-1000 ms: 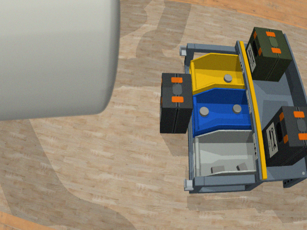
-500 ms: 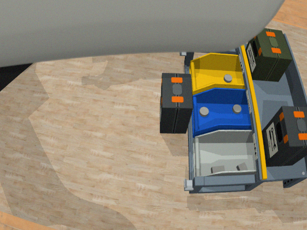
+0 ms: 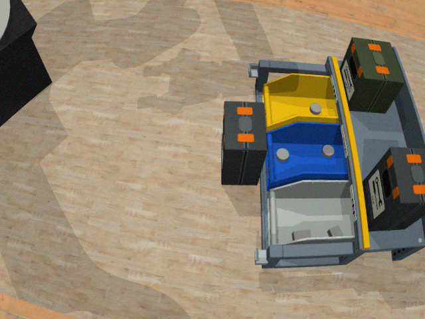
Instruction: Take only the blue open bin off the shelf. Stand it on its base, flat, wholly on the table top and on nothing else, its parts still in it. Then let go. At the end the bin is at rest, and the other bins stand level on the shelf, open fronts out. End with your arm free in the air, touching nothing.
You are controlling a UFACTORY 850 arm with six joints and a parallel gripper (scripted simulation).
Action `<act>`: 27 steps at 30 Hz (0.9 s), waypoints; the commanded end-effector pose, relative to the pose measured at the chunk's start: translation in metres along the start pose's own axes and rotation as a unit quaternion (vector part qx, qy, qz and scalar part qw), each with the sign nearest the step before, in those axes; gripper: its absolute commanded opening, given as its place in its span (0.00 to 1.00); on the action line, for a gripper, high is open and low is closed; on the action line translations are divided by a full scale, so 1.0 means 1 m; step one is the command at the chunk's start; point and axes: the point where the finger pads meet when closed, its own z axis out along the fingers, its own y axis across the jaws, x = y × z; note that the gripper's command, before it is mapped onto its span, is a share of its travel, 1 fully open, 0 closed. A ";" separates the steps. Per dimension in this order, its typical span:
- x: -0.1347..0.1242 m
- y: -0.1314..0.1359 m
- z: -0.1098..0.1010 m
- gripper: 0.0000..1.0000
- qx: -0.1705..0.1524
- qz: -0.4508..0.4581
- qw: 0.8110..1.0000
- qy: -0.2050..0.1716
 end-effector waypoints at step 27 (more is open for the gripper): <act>-0.006 -0.022 -0.037 1.00 -0.194 0.096 0.967 0.137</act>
